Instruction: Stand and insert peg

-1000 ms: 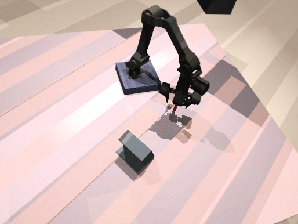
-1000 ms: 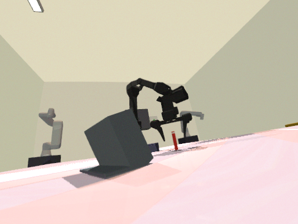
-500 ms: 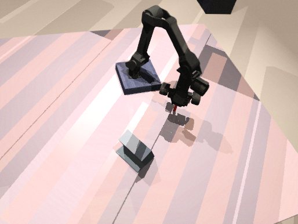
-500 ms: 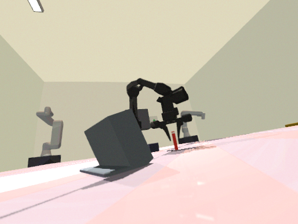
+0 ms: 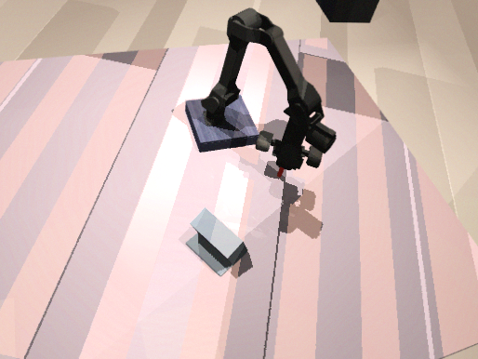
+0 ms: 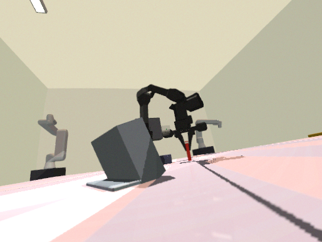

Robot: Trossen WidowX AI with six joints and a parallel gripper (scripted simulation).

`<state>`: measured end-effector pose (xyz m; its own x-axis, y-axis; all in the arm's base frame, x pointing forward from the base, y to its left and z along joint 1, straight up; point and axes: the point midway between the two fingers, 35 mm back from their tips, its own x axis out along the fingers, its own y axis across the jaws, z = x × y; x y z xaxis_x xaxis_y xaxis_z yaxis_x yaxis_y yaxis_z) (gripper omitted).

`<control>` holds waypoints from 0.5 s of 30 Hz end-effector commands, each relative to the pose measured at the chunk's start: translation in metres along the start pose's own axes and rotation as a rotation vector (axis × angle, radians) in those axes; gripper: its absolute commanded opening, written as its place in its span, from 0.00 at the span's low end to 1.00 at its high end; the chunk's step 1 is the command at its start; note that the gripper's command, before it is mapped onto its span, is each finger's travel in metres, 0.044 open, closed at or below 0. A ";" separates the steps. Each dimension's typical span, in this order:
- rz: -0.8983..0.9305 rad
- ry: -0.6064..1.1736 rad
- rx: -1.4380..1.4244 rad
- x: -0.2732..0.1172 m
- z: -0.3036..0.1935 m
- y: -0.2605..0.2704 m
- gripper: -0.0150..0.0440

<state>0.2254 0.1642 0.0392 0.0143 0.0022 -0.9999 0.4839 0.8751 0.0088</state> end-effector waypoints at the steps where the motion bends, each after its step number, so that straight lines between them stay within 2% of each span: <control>1: 0.011 -0.004 -0.001 -0.014 0.002 0.003 0.25; 15: 0.013 0.000 -0.005 -0.070 0.003 0.002 0.25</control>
<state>0.2279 0.1645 0.0969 0.0169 0.0038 -0.9999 0.4844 0.8748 0.0115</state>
